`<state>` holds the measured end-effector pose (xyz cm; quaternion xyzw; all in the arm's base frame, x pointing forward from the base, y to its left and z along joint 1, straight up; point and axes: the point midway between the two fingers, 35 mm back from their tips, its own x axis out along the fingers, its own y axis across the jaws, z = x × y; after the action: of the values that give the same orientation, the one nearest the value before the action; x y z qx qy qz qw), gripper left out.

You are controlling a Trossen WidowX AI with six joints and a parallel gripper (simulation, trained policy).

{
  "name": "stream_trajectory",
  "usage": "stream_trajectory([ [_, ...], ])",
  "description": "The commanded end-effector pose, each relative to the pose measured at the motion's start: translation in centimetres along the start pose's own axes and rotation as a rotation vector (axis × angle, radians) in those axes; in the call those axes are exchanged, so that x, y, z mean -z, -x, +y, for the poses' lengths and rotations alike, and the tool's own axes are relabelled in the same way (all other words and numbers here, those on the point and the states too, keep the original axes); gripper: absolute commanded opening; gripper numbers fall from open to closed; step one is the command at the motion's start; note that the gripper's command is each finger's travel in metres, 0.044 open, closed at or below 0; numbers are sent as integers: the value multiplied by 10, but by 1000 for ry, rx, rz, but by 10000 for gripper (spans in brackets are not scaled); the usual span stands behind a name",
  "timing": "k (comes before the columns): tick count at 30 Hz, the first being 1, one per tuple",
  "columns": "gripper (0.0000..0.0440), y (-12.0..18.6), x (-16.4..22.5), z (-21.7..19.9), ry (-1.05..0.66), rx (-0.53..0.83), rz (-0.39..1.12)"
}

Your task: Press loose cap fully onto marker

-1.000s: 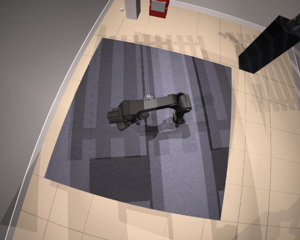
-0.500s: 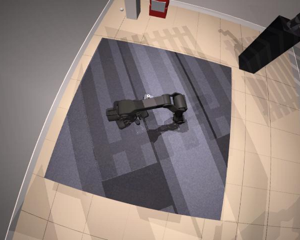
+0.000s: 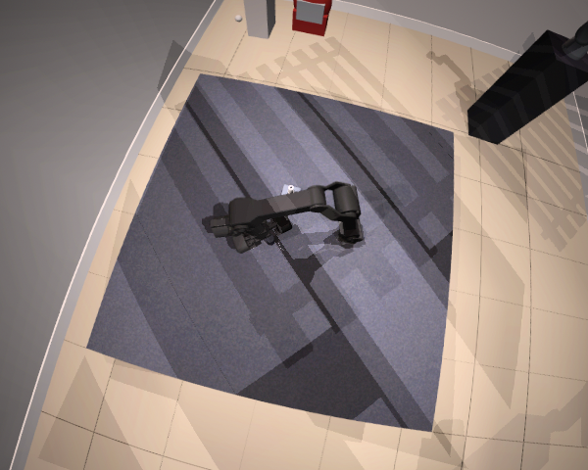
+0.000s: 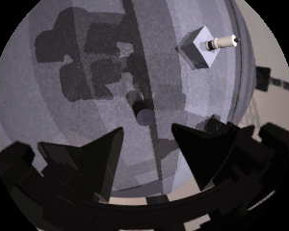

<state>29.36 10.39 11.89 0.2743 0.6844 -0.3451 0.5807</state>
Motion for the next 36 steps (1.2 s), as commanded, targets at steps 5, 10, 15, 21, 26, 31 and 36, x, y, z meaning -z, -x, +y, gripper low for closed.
stream_trajectory([
  [5,294,-16,0,-1,3,31,23],
  [10,285,-27,0,-1,10,44,31],
  [15,273,-39,-1,-1,19,56,35],
  [21,262,-49,-2,-1,31,65,27],
  [26,231,-56,-3,-2,39,68,14],
  [31,110,-54,-5,-4,40,59,-6],
  [36,111,-36,-13,-4,27,14,-33],
])
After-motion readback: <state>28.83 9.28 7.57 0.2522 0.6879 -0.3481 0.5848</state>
